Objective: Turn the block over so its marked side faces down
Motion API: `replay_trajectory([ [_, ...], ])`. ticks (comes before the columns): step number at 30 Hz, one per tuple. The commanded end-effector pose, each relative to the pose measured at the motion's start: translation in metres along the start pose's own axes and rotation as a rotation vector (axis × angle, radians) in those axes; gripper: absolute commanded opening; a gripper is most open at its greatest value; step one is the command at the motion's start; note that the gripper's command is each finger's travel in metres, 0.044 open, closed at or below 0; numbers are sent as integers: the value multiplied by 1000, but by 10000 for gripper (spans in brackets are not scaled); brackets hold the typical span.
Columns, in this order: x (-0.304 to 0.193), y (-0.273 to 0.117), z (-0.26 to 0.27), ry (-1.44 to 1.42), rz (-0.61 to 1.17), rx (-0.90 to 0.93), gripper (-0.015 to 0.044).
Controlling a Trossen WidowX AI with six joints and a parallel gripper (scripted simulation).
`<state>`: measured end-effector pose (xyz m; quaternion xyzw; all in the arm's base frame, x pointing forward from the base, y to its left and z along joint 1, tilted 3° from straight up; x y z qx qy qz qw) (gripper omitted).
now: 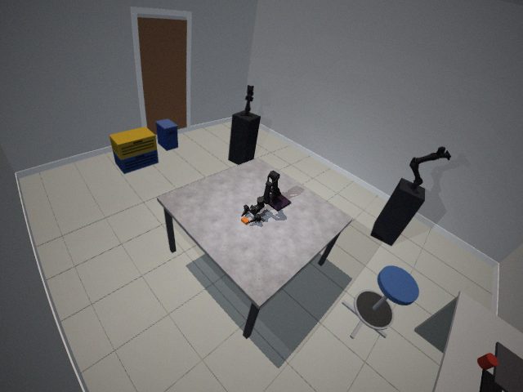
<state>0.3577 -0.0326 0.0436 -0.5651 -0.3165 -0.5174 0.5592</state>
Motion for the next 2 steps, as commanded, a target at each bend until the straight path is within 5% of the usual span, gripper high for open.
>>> replay_trajectory([
  [1, 0, 0, -1, -4, -2, -5, 440],
  [2, 0, 0, -1, -4, -2, -5, 440],
])
Point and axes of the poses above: the point midway between the two fingers, 35 mm back from their tips, its own y axis out along the fingers, its own z axis across the jaws, x = y × z, the point moved 3 cm from there along -y, back along the fingers, and after that the axes turned 6 degrees about y, right-handed, at the moved point
